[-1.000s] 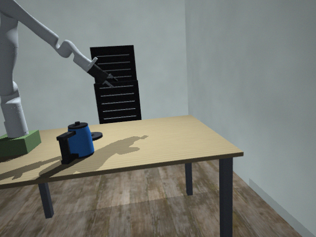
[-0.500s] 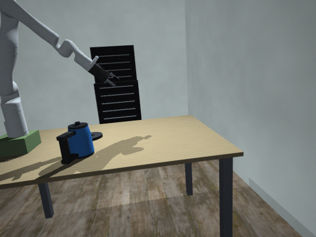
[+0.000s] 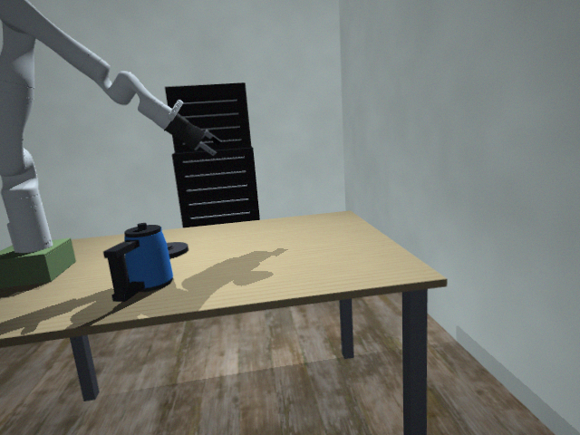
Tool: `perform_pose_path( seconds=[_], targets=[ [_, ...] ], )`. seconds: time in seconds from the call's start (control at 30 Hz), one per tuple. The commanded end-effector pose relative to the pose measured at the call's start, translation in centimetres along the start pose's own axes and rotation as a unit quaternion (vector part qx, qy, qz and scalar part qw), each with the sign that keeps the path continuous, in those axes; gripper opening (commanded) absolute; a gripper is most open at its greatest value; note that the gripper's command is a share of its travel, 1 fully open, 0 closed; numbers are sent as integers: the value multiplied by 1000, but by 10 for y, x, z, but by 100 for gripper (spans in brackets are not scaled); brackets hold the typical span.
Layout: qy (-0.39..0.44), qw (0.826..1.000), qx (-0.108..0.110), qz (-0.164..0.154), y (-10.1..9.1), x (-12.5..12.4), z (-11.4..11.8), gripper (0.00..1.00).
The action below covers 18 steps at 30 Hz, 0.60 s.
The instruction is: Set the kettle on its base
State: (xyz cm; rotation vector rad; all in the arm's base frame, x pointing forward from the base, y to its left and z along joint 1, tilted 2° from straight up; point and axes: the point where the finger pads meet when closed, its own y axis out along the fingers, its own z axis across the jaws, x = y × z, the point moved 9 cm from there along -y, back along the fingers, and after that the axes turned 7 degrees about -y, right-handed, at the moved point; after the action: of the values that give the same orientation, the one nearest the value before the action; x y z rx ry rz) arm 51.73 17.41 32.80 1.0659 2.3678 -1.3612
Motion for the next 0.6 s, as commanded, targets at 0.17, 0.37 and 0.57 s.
perform_pose_path(
  seconds=[0.17, 0.37, 0.57],
  targets=[
    [-25, 1000, -8, 7, 2, -14, 0, 100],
    [-50, 999, -15, 10, 3, -23, -1, 100],
    [-78, 997, -22, 14, 3, -32, -2, 100]
  ],
)
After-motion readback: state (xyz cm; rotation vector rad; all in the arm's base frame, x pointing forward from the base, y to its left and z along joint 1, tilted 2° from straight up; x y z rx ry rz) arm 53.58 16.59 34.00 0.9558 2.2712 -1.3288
